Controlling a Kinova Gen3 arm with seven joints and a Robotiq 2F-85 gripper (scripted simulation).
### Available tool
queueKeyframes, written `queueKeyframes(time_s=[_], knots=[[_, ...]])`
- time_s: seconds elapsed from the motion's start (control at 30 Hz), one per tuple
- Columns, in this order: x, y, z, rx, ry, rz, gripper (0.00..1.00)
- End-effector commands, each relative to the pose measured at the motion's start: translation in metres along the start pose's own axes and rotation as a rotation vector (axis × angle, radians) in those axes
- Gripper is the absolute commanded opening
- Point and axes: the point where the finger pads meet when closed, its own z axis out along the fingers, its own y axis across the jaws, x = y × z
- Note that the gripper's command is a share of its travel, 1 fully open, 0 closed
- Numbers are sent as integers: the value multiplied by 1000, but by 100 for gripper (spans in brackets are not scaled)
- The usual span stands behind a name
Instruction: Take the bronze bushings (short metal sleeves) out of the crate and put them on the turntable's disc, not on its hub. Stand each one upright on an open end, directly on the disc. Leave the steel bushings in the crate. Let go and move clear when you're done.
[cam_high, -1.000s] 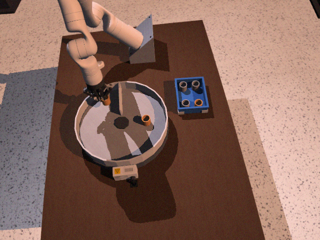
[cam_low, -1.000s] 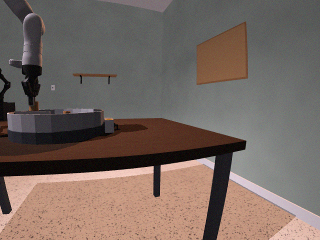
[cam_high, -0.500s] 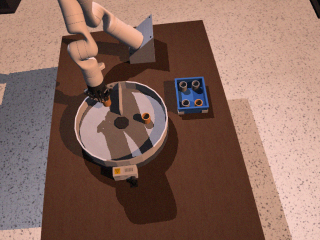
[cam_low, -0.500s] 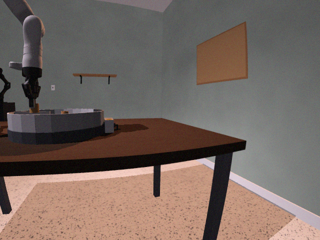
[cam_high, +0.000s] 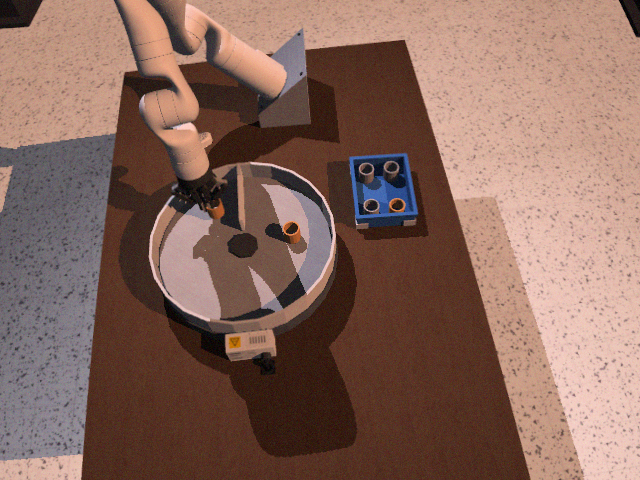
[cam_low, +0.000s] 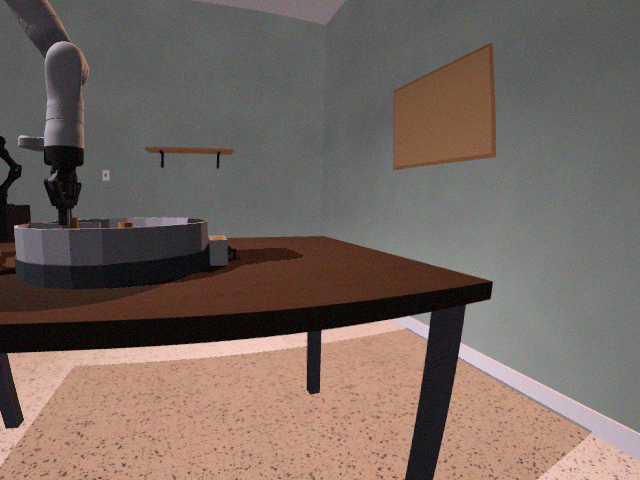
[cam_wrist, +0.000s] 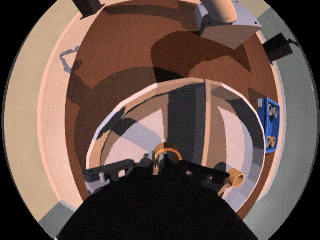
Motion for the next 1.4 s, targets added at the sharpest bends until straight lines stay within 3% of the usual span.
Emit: queueKeyframes(time_s=[0.0,0.37,1.37], knots=[[1,-1,5,2,5,2,0],[1,-1,14,2,5,2,0],[1,-1,14,2,5,2,0]])
